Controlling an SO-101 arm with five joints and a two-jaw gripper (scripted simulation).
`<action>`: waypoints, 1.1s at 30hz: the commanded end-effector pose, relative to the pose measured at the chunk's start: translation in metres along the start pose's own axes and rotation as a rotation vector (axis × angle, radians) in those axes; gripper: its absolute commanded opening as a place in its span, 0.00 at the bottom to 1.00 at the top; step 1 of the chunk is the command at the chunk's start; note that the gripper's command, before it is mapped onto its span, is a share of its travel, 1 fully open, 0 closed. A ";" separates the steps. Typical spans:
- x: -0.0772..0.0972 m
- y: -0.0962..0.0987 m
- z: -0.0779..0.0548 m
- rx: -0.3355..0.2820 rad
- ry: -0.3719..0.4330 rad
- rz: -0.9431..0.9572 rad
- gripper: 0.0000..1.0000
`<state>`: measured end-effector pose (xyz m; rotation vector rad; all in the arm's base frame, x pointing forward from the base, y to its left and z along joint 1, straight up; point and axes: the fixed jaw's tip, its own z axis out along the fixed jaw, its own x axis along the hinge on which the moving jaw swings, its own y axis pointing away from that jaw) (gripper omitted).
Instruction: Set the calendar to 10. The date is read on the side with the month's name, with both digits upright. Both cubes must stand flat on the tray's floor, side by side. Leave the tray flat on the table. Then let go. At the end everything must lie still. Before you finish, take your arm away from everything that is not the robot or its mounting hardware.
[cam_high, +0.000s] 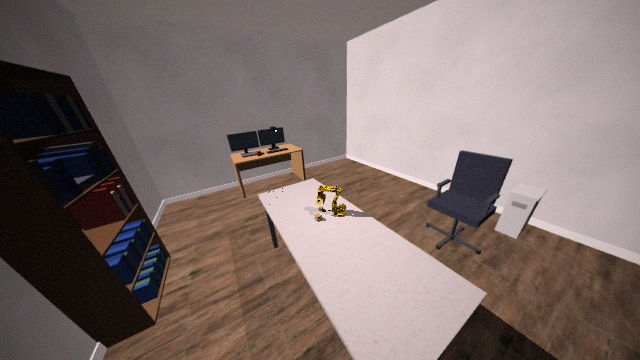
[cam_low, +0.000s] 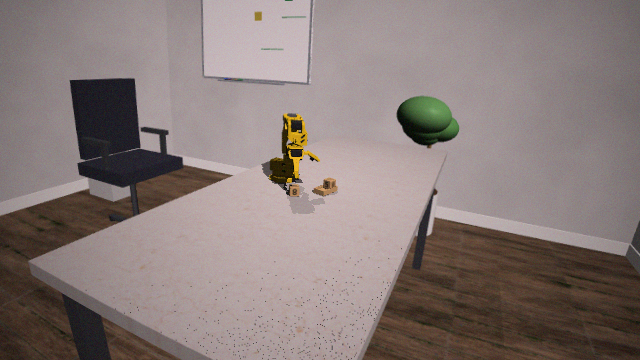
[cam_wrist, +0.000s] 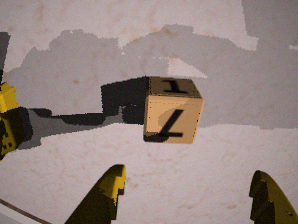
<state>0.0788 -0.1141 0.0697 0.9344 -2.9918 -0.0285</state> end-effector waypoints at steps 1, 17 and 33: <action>0.001 -0.006 -0.009 0.060 -0.001 -0.005 0.36; 0.001 -0.012 -0.042 0.340 0.001 -0.004 0.35; 0.001 -0.011 -0.068 0.559 0.002 -0.004 0.35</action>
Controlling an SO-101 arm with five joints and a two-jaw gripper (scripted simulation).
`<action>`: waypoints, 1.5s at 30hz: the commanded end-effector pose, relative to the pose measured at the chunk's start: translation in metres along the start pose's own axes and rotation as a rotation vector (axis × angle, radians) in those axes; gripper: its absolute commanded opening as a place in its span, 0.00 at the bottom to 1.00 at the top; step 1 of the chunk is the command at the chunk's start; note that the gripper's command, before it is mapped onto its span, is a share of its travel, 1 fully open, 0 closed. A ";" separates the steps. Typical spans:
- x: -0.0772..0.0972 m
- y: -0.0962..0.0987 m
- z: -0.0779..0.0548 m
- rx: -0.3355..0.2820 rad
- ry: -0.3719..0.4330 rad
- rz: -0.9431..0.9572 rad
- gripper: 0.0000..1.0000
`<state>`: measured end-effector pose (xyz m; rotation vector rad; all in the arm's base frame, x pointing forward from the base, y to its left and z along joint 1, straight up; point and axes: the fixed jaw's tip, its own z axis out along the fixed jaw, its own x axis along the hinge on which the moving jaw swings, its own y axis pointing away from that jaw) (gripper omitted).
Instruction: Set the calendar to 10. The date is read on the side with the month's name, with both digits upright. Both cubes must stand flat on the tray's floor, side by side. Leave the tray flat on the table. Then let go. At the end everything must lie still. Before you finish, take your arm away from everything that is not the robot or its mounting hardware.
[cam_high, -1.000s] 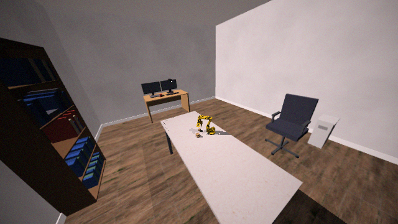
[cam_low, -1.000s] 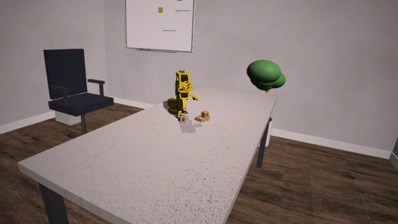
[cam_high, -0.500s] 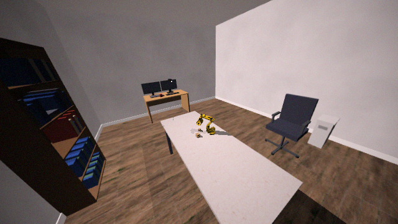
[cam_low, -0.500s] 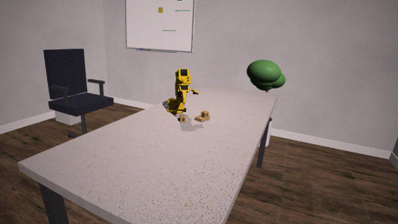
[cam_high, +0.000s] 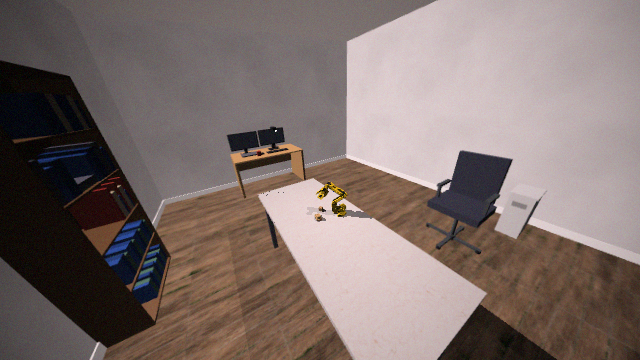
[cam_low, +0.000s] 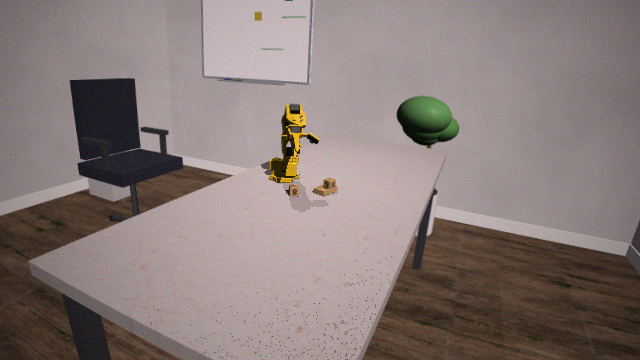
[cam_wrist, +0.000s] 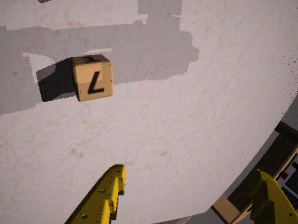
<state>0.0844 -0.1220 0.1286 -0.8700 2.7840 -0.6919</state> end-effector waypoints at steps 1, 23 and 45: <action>0.001 -0.006 -0.007 0.052 0.002 -0.005 0.35; -0.003 -0.009 -0.005 0.013 -0.007 0.213 0.35; -0.017 -0.018 0.005 -0.117 0.032 0.921 0.35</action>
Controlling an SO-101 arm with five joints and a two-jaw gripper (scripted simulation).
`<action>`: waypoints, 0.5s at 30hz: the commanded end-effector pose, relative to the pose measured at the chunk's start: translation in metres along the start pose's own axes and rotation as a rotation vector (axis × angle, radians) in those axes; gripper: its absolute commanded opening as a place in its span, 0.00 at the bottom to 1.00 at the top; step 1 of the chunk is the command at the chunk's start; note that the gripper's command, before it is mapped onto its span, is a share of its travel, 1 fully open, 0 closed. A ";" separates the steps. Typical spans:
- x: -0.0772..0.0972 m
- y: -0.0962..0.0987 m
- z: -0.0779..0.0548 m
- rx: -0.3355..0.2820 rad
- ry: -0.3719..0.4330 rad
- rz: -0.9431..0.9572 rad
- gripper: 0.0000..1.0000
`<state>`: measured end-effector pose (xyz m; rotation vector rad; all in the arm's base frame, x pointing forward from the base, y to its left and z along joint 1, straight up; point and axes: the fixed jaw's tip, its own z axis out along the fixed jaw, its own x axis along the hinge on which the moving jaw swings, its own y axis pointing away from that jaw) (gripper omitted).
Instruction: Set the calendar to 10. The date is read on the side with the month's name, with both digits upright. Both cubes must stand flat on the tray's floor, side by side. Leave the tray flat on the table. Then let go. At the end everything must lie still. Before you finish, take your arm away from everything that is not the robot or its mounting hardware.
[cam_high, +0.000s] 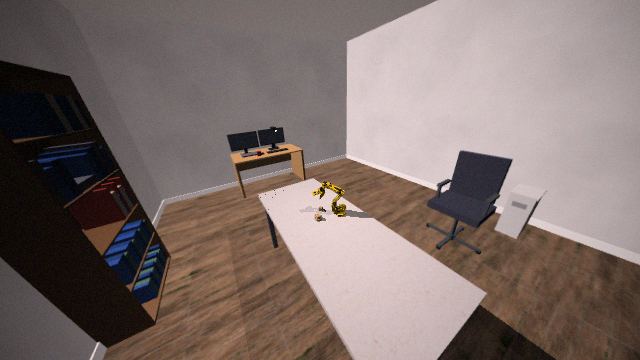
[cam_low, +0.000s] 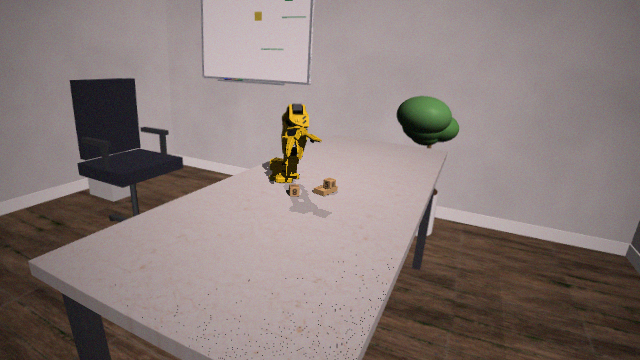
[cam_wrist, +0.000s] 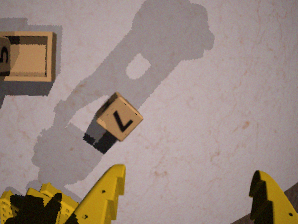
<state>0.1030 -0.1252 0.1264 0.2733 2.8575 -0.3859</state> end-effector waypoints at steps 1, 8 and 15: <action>-0.008 -0.003 -0.004 -0.003 -0.007 0.160 0.35; -0.013 -0.002 -0.001 -0.025 0.019 0.342 0.35; -0.018 -0.002 0.003 -0.043 0.055 0.554 0.35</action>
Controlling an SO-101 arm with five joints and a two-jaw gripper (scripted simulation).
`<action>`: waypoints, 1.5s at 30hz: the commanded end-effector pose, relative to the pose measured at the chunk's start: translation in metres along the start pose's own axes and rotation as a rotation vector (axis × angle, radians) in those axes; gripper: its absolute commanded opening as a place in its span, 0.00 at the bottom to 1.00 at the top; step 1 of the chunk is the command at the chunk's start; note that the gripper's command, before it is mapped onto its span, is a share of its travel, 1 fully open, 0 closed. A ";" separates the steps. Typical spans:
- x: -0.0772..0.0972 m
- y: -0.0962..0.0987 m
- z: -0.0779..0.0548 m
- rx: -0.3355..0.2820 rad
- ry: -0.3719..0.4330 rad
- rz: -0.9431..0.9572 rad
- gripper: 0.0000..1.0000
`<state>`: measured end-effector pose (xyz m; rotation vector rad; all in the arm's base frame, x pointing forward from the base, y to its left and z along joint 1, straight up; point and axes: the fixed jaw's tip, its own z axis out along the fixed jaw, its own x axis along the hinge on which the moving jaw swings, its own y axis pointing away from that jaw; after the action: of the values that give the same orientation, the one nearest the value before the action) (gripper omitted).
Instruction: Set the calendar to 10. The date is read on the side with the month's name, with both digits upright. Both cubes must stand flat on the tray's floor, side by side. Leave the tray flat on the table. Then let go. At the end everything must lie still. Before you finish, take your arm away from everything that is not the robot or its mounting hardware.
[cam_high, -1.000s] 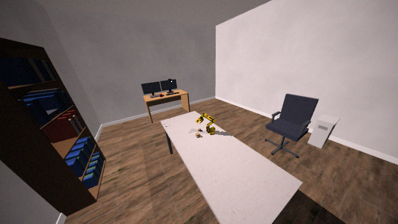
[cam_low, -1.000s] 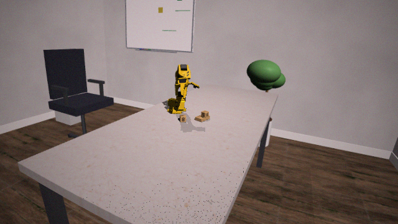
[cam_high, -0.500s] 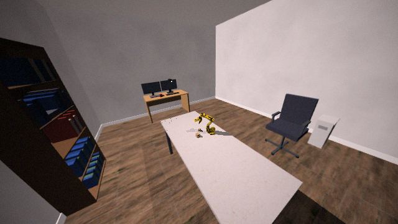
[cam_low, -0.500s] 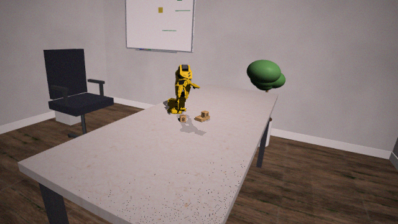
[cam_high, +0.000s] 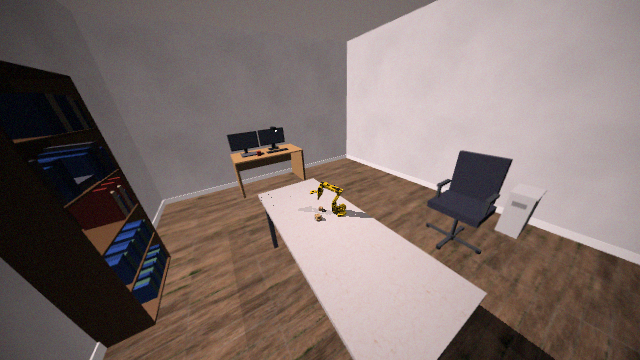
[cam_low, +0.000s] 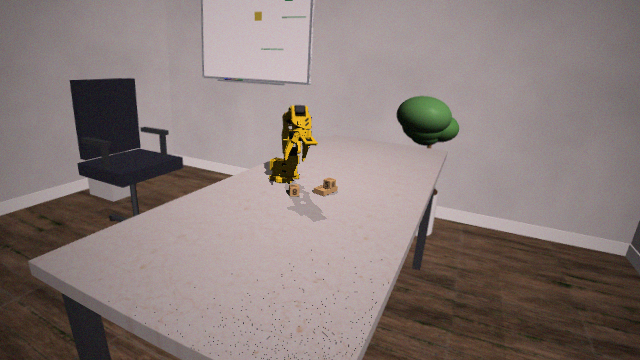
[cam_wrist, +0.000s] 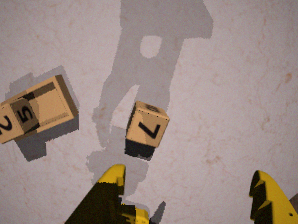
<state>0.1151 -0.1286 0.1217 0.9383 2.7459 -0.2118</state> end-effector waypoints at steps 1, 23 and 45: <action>-0.008 0.001 -0.005 -0.002 -0.017 0.110 0.35; -0.012 0.003 -0.001 -0.009 0.017 0.301 0.35; 0.008 0.007 0.047 -0.026 0.359 0.296 0.35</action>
<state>0.1187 -0.1270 0.0779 1.4669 2.8383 0.0331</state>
